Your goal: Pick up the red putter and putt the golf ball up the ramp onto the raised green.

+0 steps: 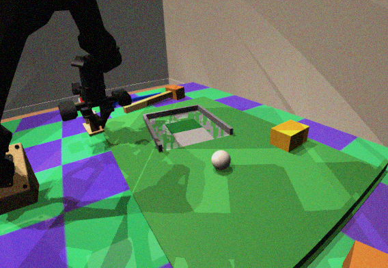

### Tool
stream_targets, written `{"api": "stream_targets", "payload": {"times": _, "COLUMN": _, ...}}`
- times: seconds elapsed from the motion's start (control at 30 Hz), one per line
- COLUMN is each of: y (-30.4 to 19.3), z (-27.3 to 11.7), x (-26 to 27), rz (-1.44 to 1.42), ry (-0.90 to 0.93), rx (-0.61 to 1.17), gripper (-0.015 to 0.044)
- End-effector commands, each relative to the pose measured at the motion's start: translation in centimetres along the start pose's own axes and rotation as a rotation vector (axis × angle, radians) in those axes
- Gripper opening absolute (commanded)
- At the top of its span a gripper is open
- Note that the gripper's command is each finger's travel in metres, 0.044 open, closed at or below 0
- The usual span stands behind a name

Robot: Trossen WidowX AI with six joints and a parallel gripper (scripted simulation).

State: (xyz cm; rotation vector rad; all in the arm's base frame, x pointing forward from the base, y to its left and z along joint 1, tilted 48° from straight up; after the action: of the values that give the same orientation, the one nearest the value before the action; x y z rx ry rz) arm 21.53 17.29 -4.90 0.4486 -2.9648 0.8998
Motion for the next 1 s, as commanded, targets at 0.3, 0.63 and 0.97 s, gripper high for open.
{"api": "stream_targets", "payload": {"times": 0.3, "y": 2.2, "z": -8.0, "x": -0.1, "rz": -0.001, "ry": -0.010, "rx": -0.025, "gripper": 0.0000}}
{"api": "stream_targets", "payload": {"times": 0.63, "y": -0.9, "z": -9.2, "x": -0.4, "rz": 0.171, "ry": -0.030, "rx": -0.002, "gripper": 0.0000}}
{"api": "stream_targets", "payload": {"times": 0.97, "y": -6.7, "z": -11.8, "x": -0.4, "rz": 0.500, "ry": -0.070, "rx": 0.019, "gripper": 0.0000}}
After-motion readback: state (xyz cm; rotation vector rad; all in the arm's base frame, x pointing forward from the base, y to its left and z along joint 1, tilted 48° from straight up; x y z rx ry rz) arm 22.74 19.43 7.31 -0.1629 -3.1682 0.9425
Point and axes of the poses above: the point midway between the two fingers, 35 mm back from their tips, its own z axis out along the fingers, its own x axis across the jaws, y = z × x, the point moved 6 cm from there along -z, back along the fingers, and after that the axes turned 4 degrees about -z, right-handed, at the moved point
